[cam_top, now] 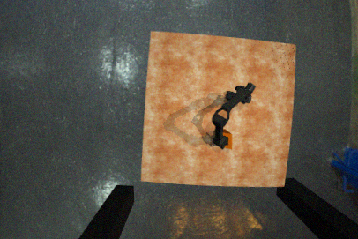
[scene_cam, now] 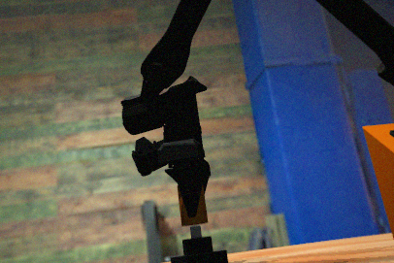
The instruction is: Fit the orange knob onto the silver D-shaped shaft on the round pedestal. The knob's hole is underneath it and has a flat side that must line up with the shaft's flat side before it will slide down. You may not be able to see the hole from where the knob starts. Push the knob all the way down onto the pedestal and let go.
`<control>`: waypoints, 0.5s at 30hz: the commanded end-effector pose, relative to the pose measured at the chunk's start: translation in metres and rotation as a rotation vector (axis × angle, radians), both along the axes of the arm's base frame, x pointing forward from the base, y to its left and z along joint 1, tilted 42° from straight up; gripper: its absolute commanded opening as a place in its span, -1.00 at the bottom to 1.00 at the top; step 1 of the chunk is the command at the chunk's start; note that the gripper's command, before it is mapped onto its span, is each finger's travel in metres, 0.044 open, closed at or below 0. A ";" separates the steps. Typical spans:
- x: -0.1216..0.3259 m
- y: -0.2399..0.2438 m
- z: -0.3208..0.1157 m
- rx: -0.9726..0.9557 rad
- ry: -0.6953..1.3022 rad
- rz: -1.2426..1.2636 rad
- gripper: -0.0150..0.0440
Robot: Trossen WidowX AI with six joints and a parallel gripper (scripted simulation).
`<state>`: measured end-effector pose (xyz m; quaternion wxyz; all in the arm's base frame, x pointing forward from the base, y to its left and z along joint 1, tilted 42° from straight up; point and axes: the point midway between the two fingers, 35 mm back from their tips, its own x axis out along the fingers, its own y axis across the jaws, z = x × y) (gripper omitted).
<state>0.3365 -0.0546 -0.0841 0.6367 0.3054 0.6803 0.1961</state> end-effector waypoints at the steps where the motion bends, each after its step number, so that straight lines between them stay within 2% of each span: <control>1: -0.004 -0.001 -0.001 -0.002 -0.003 0.001 -0.49; 15: -0.003 0.000 -0.003 -0.002 -0.003 0.001 -0.49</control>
